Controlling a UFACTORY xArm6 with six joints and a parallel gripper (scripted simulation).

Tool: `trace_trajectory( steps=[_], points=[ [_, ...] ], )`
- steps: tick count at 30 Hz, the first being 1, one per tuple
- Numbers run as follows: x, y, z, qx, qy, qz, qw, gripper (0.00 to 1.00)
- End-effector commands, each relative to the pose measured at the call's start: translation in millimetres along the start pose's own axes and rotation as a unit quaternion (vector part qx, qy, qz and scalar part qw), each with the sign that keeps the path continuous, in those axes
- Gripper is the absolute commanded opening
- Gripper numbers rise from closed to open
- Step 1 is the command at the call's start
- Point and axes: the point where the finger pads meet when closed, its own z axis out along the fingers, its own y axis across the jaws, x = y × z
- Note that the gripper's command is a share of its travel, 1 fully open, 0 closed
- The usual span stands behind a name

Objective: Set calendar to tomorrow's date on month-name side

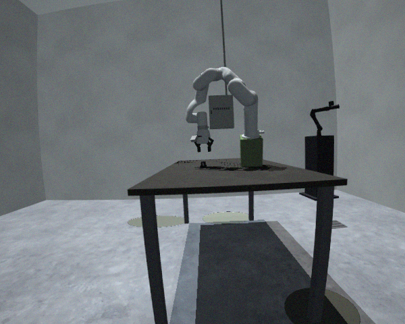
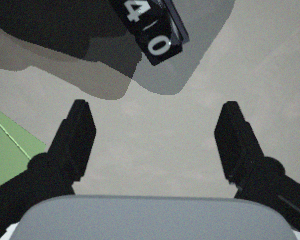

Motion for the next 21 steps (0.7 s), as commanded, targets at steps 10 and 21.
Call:
trace_trajectory(
  steps=[10, 21],
  points=[
    [11.7, 2.9, 0.9, -0.008, 0.011, -0.208, 0.978, 1.00],
    [15.4, 3.4, 1.4, -0.009, 0.010, -0.270, 0.963, 0.49]
  ],
)
